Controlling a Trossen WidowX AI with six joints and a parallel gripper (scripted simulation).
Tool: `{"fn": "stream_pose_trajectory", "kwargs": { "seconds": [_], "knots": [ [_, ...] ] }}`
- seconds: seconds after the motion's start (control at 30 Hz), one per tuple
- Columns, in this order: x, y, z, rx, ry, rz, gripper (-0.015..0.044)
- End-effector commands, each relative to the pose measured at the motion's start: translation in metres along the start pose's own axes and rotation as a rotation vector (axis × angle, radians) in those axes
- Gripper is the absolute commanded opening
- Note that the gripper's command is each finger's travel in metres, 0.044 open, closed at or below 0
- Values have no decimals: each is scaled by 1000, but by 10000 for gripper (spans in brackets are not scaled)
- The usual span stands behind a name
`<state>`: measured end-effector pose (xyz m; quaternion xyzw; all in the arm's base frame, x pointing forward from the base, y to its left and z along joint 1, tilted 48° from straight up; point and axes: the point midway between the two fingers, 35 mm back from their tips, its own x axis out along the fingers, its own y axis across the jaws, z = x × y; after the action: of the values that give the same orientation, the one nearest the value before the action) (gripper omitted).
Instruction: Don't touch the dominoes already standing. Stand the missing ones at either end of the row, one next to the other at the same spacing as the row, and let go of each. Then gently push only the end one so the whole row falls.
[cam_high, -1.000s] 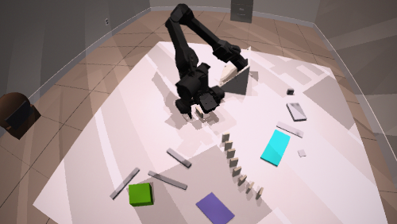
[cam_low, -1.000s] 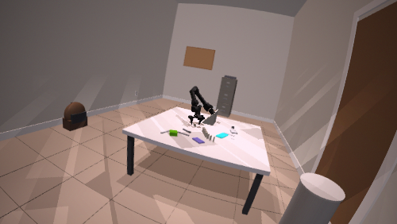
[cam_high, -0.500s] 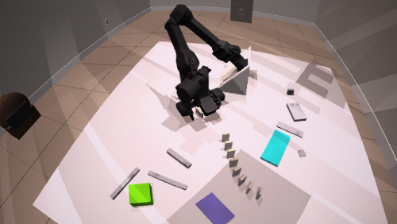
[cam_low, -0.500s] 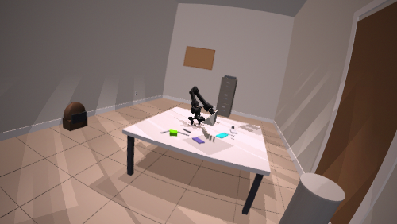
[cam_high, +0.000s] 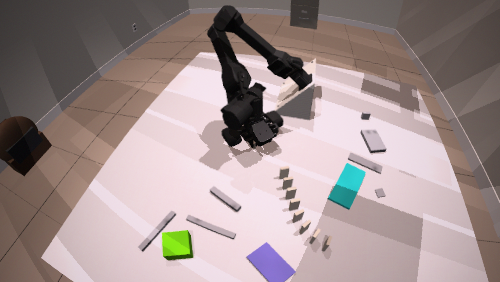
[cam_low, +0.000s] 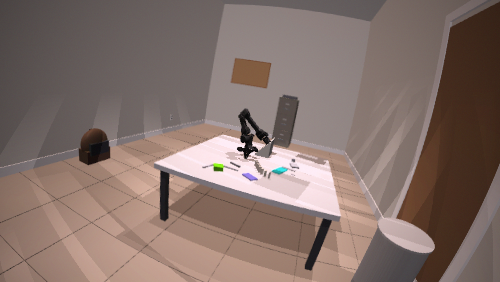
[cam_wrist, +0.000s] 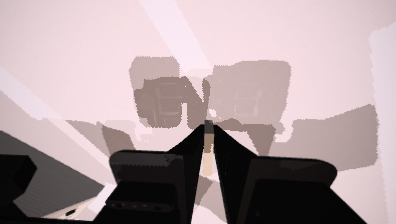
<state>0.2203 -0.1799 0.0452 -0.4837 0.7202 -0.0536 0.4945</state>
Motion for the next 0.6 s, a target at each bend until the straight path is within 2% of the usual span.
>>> {"fn": "stream_pose_trajectory", "kwargs": {
  "seconds": [0.0, 0.17, 0.57],
  "knots": [
    [0, 0, 1, -6, -4, 2, 21],
    [-8, 0, 1, -6, -4, 2, 21],
    [-152, -1, -3, -8, -8, 9, 21]
  ]
}}
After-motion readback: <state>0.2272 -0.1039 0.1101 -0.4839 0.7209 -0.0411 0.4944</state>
